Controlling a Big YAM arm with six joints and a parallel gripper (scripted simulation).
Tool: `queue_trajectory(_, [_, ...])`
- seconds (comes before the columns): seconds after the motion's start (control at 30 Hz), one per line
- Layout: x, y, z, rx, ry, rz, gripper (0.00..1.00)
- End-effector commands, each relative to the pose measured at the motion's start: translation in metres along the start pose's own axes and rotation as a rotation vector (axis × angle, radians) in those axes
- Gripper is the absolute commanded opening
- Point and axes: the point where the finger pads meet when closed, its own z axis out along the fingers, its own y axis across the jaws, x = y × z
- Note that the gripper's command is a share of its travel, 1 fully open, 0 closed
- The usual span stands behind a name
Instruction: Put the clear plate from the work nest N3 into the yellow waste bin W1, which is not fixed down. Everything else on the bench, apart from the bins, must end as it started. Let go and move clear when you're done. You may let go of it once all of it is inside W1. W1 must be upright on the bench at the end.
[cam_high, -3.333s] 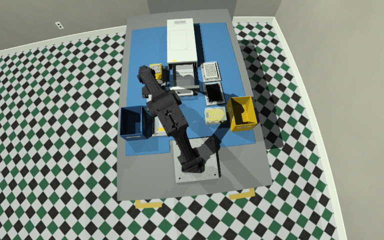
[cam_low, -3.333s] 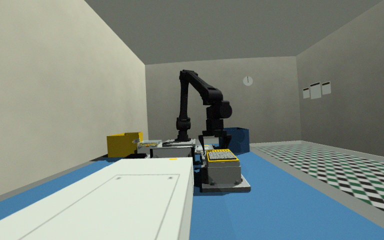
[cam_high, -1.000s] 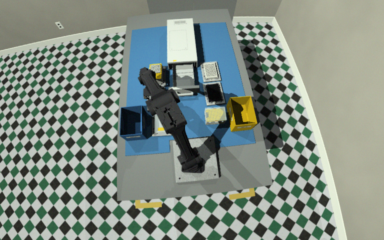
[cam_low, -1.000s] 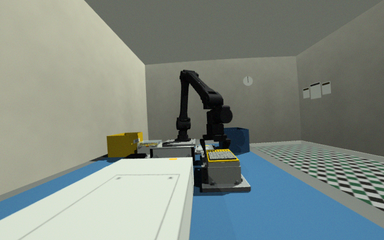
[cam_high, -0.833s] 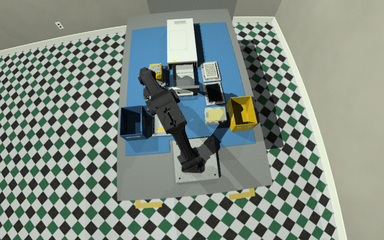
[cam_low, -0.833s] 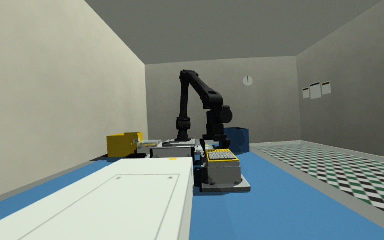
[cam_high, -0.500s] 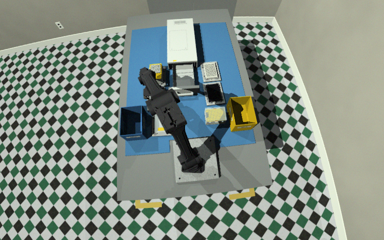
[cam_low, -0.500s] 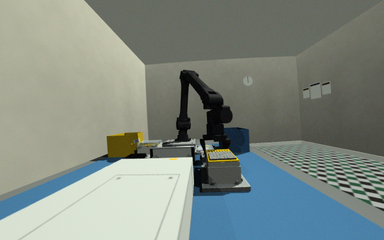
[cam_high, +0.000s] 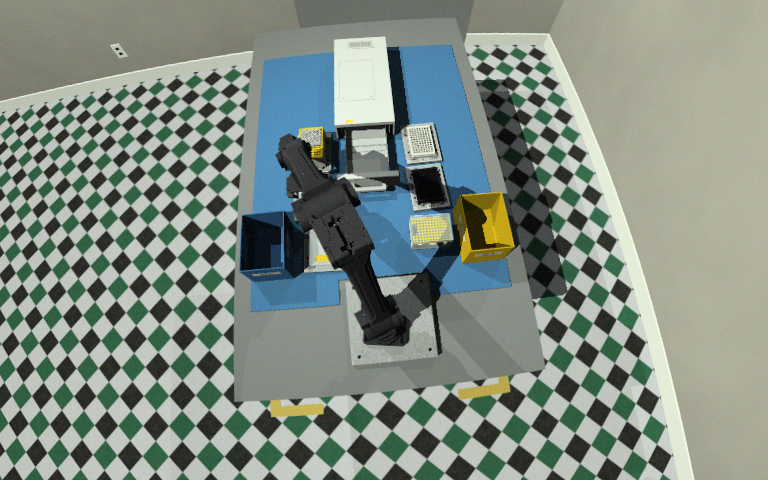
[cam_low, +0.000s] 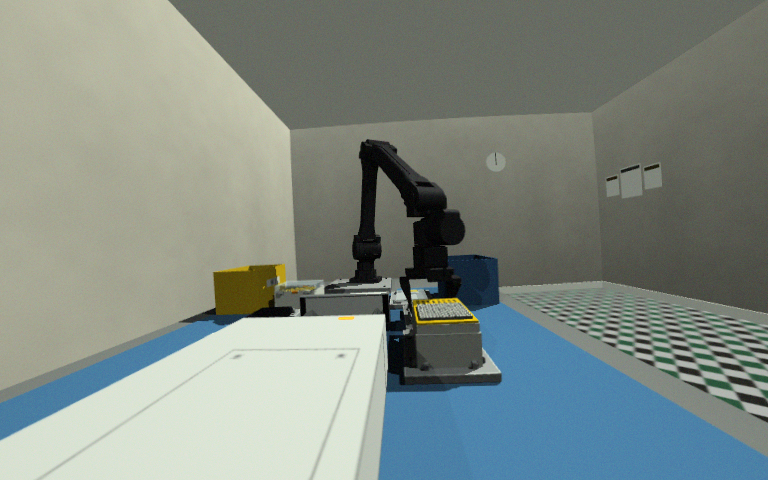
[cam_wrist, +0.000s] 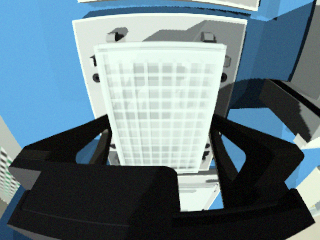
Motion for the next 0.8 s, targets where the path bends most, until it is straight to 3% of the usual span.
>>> queue_trajectory(0.0, [-0.019,0.012,-0.031,-0.021,-0.058,-0.001,0.0])
queue_trajectory(0.17, [-0.02,0.012,-0.031,-0.021,-0.057,-0.001,0.0])
queue_trajectory(0.2, [-0.013,0.008,-0.022,-0.011,-0.035,0.0,0.0])
queue_trajectory(0.43, [-0.02,0.012,-0.033,-0.021,-0.058,-0.001,0.0])
queue_trajectory(0.47, [-0.011,0.006,-0.017,-0.011,-0.03,-0.001,0.0])
queue_trajectory(0.53, [-0.011,0.006,-0.017,-0.011,-0.03,-0.001,0.0])
queue_trajectory(0.57, [-0.021,0.012,-0.037,-0.023,-0.062,-0.001,0.0])
queue_trajectory(0.77, [-0.021,0.011,-0.043,-0.023,-0.063,-0.001,0.0])
